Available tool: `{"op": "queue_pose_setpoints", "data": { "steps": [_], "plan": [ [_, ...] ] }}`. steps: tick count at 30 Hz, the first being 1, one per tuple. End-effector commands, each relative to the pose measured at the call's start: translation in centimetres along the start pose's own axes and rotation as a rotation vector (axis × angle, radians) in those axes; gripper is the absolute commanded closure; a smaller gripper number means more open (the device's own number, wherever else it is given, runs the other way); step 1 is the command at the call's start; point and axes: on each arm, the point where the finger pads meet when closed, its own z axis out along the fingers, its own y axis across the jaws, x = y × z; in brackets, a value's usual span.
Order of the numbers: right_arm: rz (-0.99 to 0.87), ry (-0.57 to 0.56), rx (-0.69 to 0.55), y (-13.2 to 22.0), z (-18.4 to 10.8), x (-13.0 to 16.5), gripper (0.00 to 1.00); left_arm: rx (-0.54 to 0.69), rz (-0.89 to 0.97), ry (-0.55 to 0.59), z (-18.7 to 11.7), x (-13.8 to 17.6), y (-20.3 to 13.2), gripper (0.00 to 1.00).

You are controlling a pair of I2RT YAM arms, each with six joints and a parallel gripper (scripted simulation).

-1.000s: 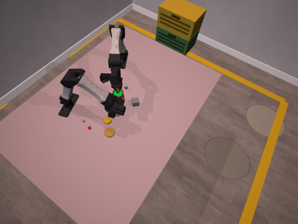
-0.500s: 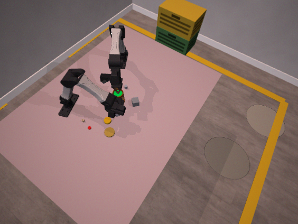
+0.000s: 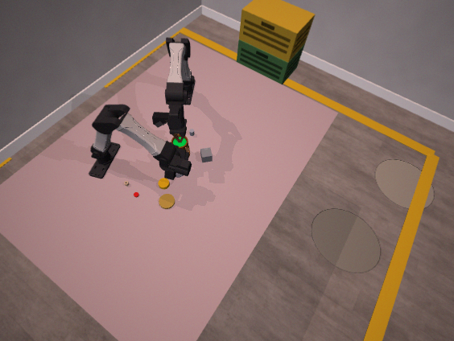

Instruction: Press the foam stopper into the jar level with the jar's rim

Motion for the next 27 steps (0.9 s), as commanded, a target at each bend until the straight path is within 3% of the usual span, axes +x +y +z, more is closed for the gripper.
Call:
{"op": "queue_pose_setpoints", "data": {
  "steps": [1,27],
  "plan": [
    [-0.107,0.01,-0.054,1.5,-1.3,1.9,0.36,0.075,-0.004,0.009,3.5,0.1,-1.8,1.0],
    [-0.107,0.01,-0.054,1.5,-1.3,1.9,0.36,0.034,-0.001,0.011,-0.8,0.2,0.7,1.0]
  ]
}}
